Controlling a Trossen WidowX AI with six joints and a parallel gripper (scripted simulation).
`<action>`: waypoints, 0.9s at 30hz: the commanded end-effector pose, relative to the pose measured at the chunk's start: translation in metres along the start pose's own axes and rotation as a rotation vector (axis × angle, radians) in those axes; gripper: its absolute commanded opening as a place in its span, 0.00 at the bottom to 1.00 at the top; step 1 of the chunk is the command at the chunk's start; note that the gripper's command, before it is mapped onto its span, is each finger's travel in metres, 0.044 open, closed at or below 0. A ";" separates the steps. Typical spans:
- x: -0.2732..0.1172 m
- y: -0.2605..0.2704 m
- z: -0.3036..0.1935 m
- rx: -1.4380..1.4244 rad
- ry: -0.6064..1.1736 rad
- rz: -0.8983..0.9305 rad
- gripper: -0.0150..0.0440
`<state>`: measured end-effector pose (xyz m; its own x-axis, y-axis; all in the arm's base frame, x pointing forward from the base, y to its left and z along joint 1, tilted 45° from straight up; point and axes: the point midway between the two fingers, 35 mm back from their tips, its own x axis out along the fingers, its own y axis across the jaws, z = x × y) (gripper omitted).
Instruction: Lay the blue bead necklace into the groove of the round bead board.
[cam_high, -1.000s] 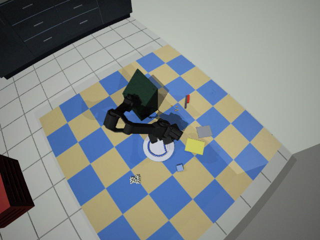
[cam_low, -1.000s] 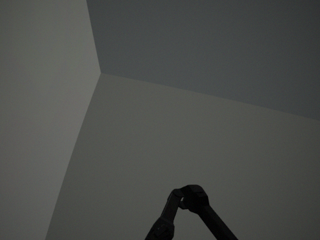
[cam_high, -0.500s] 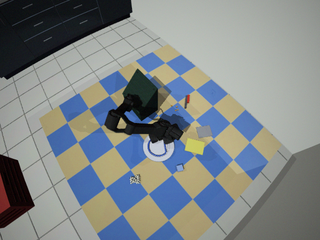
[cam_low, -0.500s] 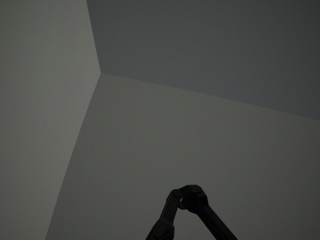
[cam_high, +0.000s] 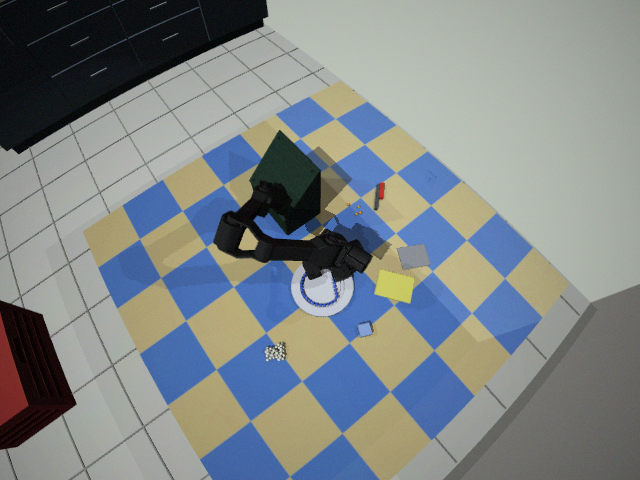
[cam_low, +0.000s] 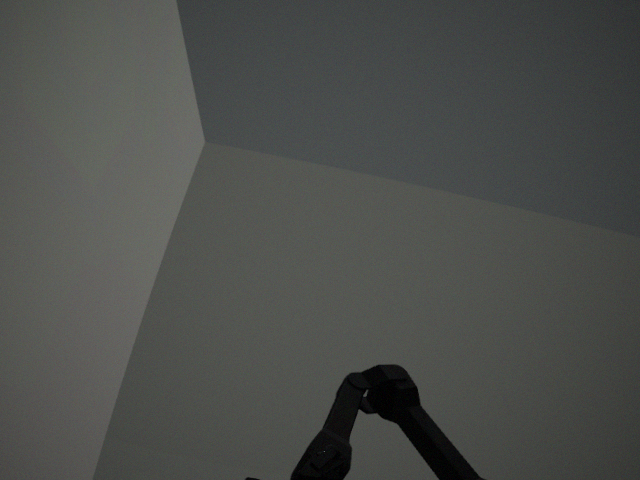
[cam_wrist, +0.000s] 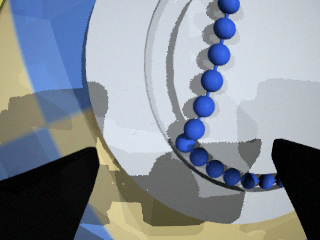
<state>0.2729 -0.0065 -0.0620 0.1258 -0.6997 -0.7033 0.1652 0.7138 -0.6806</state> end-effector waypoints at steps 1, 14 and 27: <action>-0.001 0.000 0.000 0.005 0.001 0.002 1.00; -0.001 0.000 0.001 0.013 0.001 0.002 0.96; -0.032 -0.026 0.088 0.569 -0.001 0.002 0.46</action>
<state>0.3383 -0.0045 -0.0162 0.1248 -0.6964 -0.7067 0.5915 0.6241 -0.5105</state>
